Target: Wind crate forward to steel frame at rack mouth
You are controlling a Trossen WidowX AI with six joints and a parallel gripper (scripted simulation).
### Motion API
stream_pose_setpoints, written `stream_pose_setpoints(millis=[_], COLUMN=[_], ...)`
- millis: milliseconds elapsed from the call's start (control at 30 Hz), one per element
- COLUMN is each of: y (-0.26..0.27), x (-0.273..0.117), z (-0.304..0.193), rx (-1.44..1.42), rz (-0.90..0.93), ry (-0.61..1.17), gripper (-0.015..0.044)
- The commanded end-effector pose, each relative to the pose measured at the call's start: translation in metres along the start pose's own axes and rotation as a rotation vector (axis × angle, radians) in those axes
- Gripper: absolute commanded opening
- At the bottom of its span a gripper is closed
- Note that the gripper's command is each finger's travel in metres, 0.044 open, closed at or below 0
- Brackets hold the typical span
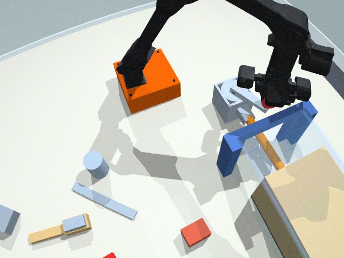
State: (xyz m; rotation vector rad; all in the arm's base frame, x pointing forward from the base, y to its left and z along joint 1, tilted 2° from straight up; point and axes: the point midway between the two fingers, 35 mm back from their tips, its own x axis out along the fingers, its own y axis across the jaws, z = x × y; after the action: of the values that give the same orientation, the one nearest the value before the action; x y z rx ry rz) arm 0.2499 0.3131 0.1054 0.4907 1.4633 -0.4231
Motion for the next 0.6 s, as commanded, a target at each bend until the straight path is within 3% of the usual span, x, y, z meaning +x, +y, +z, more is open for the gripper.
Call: stream_pose_setpoints(millis=[0,567], y=[0.008,0.008], x=[-0.001,-0.002], z=[-0.028,-0.055], rx=[-0.031,-0.030], rz=[0.015,0.015], ry=[0.044,0.047], gripper=[0.0000,0.0000])
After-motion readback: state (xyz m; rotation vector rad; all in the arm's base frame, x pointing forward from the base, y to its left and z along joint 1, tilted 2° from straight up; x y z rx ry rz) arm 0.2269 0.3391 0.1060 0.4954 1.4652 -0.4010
